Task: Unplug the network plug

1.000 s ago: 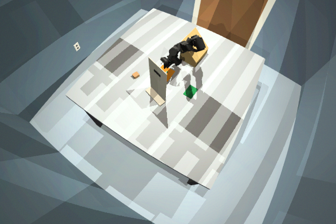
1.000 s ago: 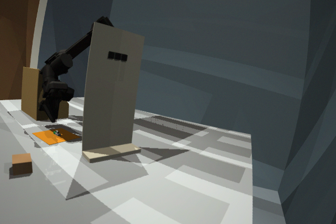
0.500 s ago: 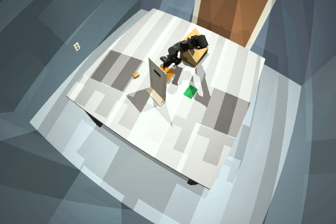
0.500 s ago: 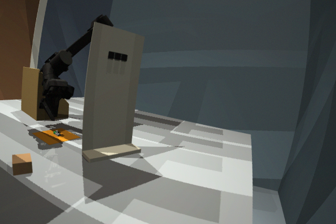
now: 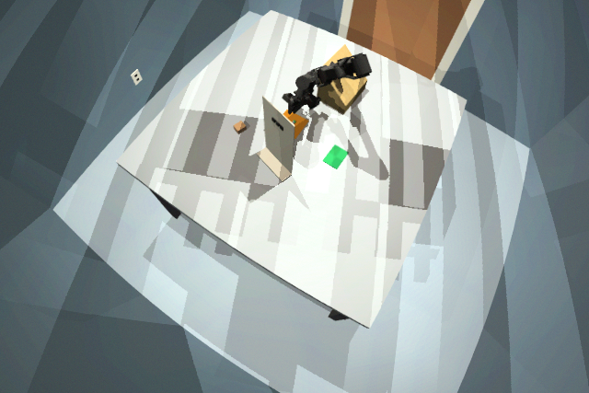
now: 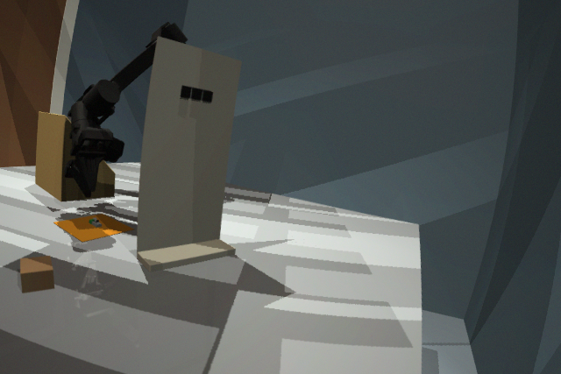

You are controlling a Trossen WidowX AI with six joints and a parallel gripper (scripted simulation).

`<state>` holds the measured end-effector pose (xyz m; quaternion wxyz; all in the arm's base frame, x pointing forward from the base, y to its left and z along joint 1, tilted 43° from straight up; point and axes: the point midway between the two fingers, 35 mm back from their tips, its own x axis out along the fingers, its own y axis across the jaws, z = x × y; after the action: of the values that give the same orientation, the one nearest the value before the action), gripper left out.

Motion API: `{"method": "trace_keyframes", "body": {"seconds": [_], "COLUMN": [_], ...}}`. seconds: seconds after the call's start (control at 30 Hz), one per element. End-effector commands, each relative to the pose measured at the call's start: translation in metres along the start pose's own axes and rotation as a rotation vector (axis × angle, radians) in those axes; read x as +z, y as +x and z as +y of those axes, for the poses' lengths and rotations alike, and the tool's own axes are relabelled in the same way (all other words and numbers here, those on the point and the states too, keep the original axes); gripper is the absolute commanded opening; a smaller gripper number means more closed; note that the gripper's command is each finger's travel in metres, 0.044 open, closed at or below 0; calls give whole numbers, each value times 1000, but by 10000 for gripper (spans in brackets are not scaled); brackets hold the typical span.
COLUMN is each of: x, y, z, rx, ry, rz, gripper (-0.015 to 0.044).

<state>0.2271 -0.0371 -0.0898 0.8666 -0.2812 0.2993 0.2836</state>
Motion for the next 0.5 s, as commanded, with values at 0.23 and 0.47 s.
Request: {"method": "trace_keyframes", "body": {"seconds": [0.23,0.47], "x": [0,0], "y": [-5,-8], "z": [-6,-9], "rx": [-4,-4], "ry": [-8,-8], "rz": [-3,-3], "gripper": [156,156]}}
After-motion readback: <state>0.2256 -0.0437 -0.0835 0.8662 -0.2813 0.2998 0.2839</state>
